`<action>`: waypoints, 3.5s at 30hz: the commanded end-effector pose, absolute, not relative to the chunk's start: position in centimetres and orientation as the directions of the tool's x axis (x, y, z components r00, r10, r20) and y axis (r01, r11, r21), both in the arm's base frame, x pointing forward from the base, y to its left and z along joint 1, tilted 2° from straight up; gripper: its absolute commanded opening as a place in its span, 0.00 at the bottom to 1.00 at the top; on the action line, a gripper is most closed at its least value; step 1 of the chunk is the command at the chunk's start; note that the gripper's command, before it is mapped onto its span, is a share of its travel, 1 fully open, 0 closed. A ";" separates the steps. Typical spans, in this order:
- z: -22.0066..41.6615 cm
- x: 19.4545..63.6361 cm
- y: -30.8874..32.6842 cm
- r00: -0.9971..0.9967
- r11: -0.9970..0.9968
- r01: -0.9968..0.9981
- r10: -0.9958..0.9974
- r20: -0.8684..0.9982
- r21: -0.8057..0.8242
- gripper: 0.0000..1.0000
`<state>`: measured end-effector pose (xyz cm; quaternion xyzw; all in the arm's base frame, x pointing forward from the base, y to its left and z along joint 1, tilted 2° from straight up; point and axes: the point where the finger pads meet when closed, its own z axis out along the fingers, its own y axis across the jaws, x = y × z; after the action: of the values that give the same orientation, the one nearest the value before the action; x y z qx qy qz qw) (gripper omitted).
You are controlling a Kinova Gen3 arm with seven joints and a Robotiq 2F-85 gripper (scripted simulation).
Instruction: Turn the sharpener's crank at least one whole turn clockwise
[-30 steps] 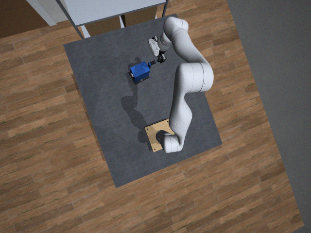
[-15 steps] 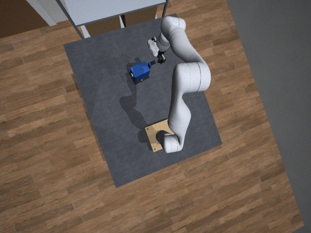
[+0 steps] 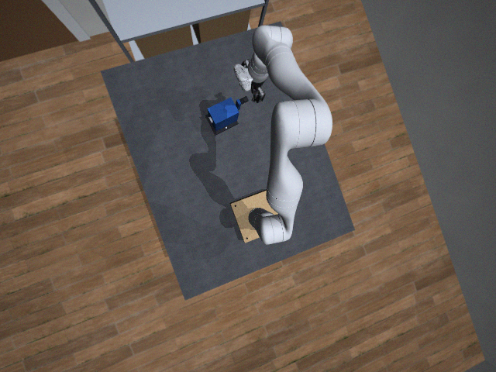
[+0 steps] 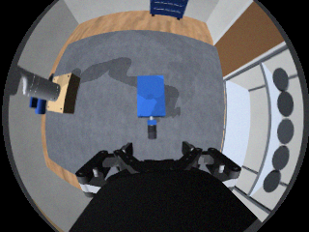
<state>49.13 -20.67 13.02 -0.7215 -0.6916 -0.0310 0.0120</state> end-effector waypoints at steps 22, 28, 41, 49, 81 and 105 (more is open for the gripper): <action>13.3 48.6 -20.6 0.030 -0.029 0.999 0.999 0.018 -0.016 1.00; 13.4 48.5 -20.6 0.029 -0.028 0.999 0.999 0.014 -0.021 1.00; 13.4 48.4 -20.6 0.028 -0.027 0.999 1.000 0.007 -0.028 1.00; 13.4 48.4 -20.6 0.028 -0.027 0.999 1.000 0.007 -0.028 0.00; 13.4 48.4 -20.6 0.028 -0.027 0.999 1.000 0.007 -0.028 0.00; 13.4 48.4 -20.6 0.028 -0.027 0.999 1.000 0.007 -0.028 0.53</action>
<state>48.39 -20.58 13.31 -0.7167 -0.6973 0.0077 0.0133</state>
